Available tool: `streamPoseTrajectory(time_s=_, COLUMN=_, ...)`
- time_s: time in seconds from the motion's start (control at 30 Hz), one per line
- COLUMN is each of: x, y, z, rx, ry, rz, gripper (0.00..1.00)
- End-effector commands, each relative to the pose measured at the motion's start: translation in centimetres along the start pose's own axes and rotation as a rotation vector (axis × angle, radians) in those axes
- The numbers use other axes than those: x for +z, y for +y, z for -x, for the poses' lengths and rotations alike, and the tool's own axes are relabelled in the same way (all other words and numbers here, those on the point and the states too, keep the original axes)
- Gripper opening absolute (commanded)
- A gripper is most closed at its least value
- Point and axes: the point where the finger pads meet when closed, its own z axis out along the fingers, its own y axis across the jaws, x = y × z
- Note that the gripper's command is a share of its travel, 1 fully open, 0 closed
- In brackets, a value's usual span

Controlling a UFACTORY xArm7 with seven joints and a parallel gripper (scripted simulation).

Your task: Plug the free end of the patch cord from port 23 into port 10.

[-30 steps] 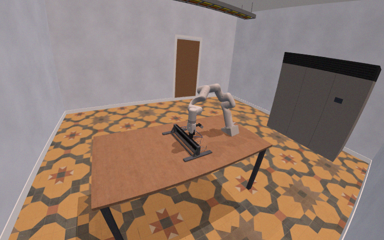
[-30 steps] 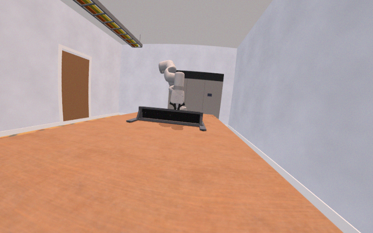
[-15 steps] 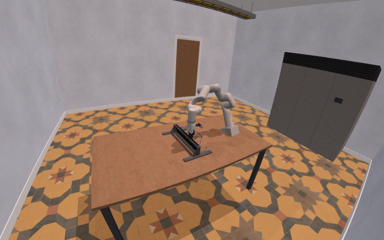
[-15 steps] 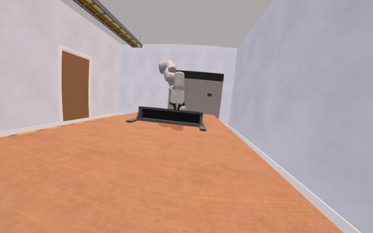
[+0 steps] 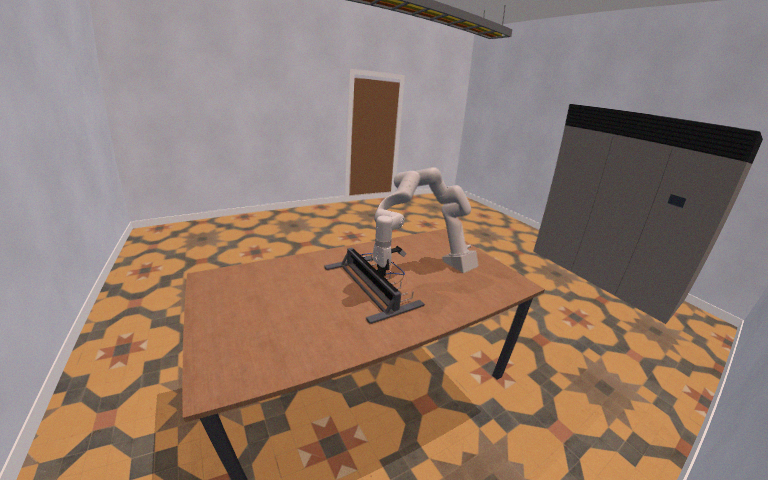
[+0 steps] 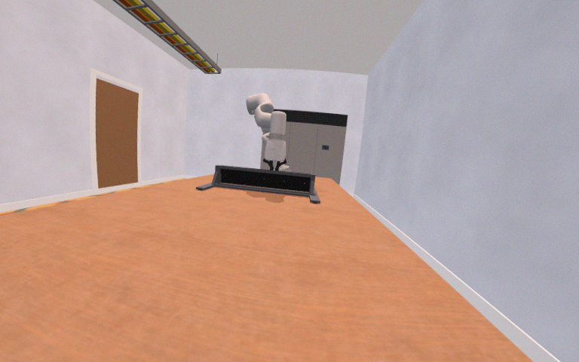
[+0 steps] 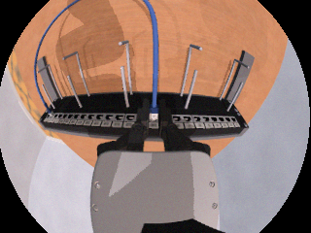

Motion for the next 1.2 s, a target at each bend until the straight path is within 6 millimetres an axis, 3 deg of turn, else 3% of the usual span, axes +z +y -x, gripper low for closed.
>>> streamPoseTrajectory(time_s=0.0, x=-0.25, y=0.1, z=0.12, rx=0.0, ry=-0.005, rz=0.002, gripper=0.0)
streamPoseTrajectory(time_s=0.87, x=-0.22, y=0.1, z=0.08, rx=-0.001, ry=-0.004, rz=0.002, gripper=0.0)
streamPoseTrajectory(time_s=0.9, x=-0.21, y=0.09, z=0.11, rx=0.0, ry=-0.005, rz=0.002, gripper=0.38)
streamPoseTrajectory(time_s=1.17, x=-0.18, y=0.07, z=0.09, rx=0.0, ry=-0.004, rz=0.002, gripper=0.38)
